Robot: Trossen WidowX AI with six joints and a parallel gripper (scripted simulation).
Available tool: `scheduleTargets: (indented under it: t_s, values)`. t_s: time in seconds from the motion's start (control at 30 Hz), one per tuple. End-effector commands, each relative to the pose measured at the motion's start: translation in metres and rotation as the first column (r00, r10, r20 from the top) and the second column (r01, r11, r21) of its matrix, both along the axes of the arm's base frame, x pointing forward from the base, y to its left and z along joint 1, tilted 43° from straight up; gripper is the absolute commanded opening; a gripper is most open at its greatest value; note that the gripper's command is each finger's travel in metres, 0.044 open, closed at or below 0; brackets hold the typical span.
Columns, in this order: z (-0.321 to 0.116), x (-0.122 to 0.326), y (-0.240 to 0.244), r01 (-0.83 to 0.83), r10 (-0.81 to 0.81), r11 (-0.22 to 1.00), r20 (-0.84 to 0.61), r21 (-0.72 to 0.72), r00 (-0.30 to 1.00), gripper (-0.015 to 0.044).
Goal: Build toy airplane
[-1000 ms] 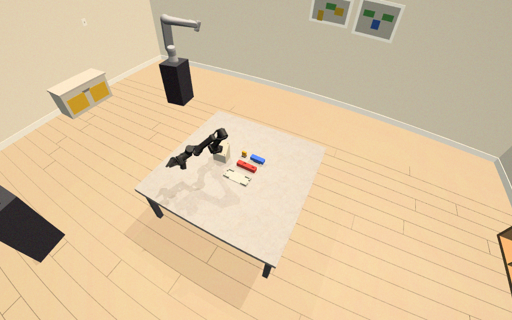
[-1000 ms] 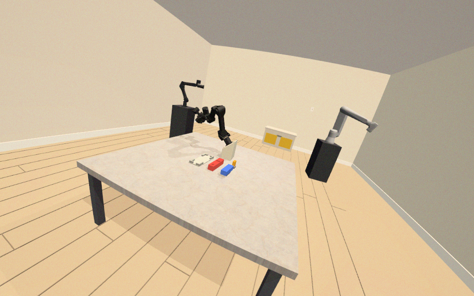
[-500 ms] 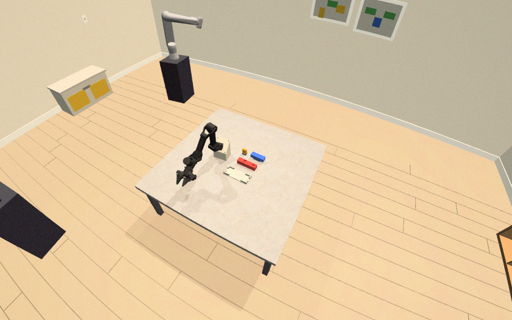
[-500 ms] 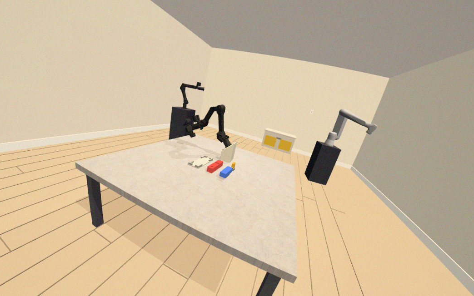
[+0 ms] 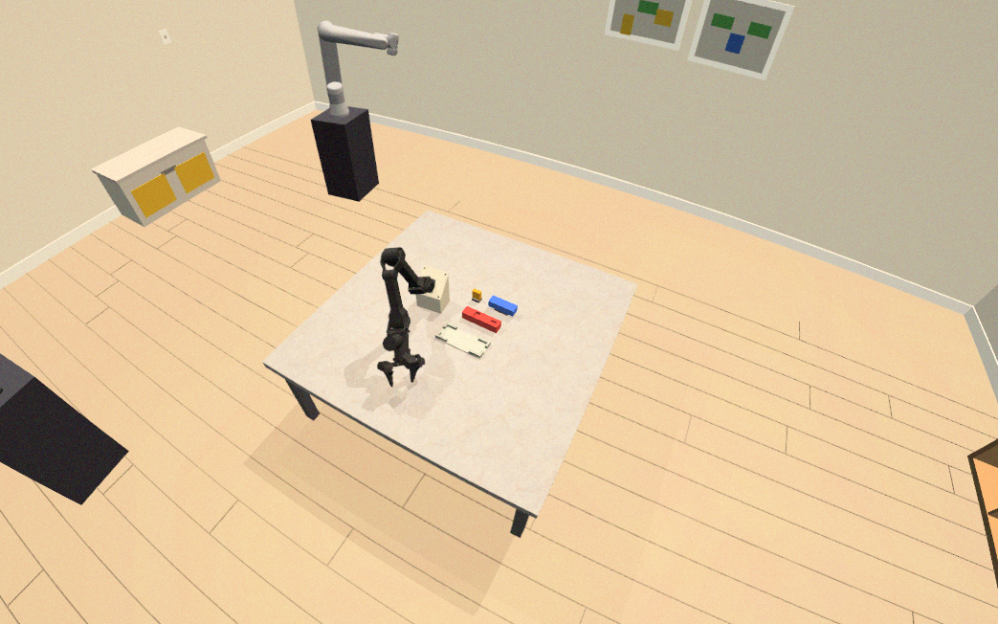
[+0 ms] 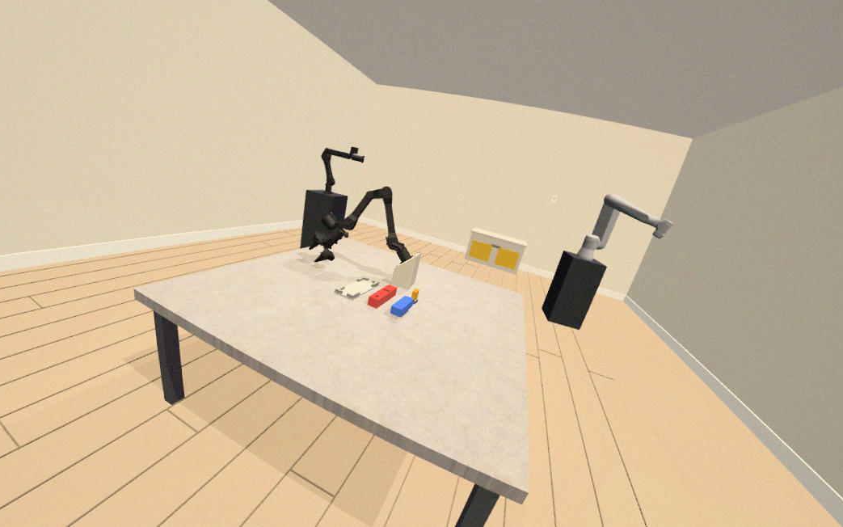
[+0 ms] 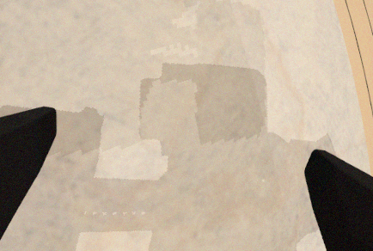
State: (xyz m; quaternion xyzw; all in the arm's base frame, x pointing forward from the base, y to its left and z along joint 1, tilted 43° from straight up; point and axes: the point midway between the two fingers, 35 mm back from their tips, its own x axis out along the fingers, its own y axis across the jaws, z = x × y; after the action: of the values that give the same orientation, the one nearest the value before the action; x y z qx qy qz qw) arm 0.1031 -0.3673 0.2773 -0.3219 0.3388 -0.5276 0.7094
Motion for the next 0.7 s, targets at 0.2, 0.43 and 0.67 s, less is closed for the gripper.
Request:
scheduleTargets:
  t_s: [0.2,0.43,0.67]
  values:
    - [-0.100,0.124,0.053,-0.141,0.093,0.882,0.127,0.450,0.987,0.0440]
    - [-0.164,0.180,0.134,-0.103,0.096,0.728,0.048,0.678,0.994,0.0440]
    - [-0.207,0.200,0.226,0.013,0.132,0.650,-0.130,0.759,0.983,0.0440]
